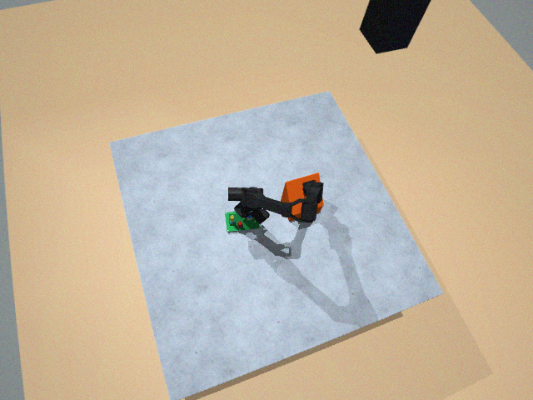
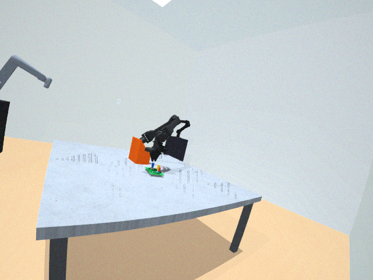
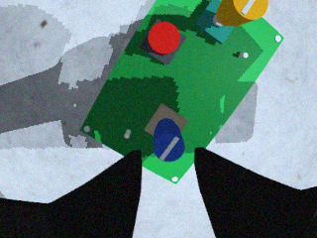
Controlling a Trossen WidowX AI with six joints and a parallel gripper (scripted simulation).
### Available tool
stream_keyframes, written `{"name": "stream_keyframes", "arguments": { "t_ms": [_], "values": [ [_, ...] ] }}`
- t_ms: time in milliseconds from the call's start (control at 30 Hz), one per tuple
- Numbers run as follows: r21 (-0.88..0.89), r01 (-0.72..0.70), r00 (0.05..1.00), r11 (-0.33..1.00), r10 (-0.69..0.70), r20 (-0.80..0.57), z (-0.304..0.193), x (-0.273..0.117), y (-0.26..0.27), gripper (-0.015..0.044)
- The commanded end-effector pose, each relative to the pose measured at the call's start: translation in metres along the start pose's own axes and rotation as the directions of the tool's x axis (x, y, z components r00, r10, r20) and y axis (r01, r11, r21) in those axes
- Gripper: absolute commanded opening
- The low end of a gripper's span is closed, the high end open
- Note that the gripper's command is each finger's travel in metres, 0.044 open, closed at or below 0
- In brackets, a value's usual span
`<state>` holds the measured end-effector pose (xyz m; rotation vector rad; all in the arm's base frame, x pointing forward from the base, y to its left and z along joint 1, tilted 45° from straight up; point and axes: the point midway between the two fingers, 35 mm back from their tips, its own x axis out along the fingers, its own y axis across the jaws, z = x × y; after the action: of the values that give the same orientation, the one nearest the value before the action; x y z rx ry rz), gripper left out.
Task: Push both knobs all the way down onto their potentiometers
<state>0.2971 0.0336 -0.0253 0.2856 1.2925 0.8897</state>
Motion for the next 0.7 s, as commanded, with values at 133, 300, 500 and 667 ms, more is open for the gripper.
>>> {"name": "stream_keyframes", "arguments": {
  "t_ms": [133,300,500,667],
  "values": [
    [0.029,0.021,0.999,0.999,-0.023,0.040,0.016,-0.009,-0.005,0.0079],
    [-0.130,0.026,0.999,0.991,-0.022,0.037,0.021,-0.012,-0.009,0.0000],
    [-0.330,0.030,0.999,0.943,-0.020,0.033,0.028,-0.016,-0.013,0.0000],
    [-0.487,0.031,0.999,0.873,-0.019,0.029,0.034,-0.019,-0.016,0.0000]
  ]
}}
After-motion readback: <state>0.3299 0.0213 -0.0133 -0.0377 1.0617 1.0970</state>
